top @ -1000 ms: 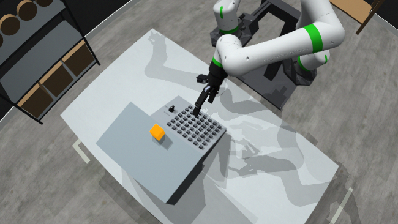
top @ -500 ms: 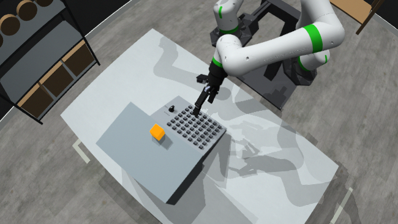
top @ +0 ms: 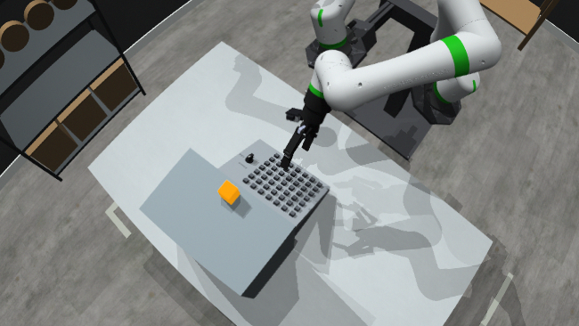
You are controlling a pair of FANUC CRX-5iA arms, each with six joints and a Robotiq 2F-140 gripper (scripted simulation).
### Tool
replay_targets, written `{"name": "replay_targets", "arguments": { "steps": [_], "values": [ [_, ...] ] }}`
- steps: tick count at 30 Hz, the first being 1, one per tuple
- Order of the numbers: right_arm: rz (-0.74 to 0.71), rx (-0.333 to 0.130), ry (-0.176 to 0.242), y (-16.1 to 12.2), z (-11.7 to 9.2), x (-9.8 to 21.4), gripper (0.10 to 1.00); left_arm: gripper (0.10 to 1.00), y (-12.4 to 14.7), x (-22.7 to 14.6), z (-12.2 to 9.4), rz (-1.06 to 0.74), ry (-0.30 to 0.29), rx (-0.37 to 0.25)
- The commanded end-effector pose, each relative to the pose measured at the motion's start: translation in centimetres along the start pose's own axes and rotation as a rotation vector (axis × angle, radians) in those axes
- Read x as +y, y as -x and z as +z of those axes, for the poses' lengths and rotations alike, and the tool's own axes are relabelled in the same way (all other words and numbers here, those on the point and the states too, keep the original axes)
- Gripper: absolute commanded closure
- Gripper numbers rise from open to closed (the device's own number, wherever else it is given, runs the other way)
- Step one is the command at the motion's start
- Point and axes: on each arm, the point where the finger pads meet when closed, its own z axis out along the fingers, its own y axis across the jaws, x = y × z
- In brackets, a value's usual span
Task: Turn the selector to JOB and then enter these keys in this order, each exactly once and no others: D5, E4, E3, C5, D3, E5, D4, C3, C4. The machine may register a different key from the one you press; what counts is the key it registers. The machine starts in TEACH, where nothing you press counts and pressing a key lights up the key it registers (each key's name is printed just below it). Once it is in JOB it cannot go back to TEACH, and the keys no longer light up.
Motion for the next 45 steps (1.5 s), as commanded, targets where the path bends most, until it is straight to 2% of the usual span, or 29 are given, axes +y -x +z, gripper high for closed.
{"name": "replay_targets", "arguments": {
  "steps": [1,35,38,43,45],
  "values": [
    [0.0,0.002,0.0,0.0,-0.1,0.0,0.098,0.999,0.0,-0.1,-0.1,-0.001,-0.001,0.001],
    [0.0,0.002,0.0,0.0,-0.1,0.0,0.098,0.999,0.0,-0.1,0.1,-0.001,-0.001,0.001],
    [0.0,0.002,0.0,0.0,-0.1,0.0,0.098,0.999,0.0,-0.1,1.4,-0.001,-0.001,0.001],
    [0.0,0.002,0.0,0.0,-0.1,0.0,0.098,0.999,0.0,-0.1,5.5,-0.001,-0.002,0.001],
    [0.0,0.002,0.0,0.0,-0.1,0.0,0.098,0.999,0.0,-0.1,5.5,-0.001,-0.002,0.001]
  ]
}}
